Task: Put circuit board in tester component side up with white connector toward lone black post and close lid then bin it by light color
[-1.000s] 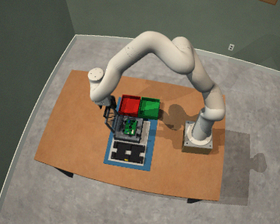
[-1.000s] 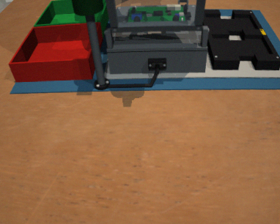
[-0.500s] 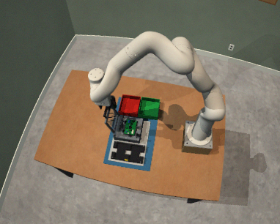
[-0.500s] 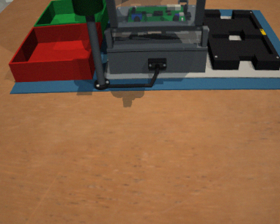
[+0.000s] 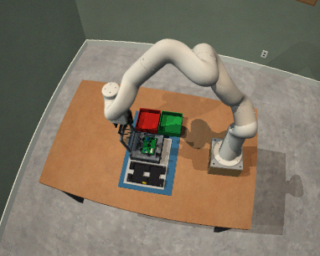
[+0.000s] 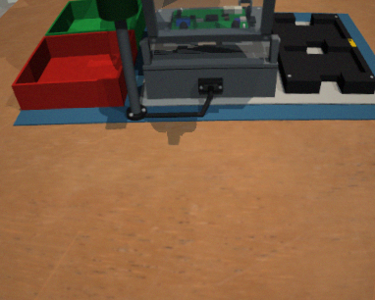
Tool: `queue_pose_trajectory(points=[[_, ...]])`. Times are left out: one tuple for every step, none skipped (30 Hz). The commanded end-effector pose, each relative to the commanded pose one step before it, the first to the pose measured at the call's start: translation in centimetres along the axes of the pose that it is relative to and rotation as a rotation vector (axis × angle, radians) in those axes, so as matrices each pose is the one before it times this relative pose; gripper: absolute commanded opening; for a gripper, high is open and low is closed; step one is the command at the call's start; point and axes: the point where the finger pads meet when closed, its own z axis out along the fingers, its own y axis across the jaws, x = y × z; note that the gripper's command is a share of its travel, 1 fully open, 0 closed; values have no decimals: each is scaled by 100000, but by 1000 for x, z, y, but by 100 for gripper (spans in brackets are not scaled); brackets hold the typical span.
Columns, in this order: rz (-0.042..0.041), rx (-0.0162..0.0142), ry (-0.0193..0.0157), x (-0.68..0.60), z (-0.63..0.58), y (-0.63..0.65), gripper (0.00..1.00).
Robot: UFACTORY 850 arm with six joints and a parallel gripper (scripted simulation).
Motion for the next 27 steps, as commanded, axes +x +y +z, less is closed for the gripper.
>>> queue_pose_trajectory(points=[[20,223,-17,-3,613,-104,52],[0,0,0,0,59,-1,52],[0,0,0,0,33,-1,52],[0,0,0,0,13,0,52],[0,0,0,0,2,0,52],[0,0,0,0,0,0,52],[0,0,0,0,0,0,52],[0,0,0,0,0,0,52],[0,0,0,0,0,0,52],[0,0,0,0,0,0,52],[0,0,0,0,0,0,52],[0,0,0,0,0,0,52],[0,0,0,0,0,0,0],[0,0,0,0,0,0,0],[0,0,0,0,0,0,0],[0,0,0,0,0,0,0],[0,0,0,0,0,0,0],[0,0,0,0,0,0,0],[0,0,0,0,0,0,0],[0,0,0,0,0,0,0],[0,0,0,0,0,0,0],[0,0,0,0,0,0,0],[0,0,0,0,0,0,0],[0,0,0,0,0,0,0],[0,0,0,0,0,0,0],[0,0,0,0,0,0,0],[0,0,0,0,0,0,0]])
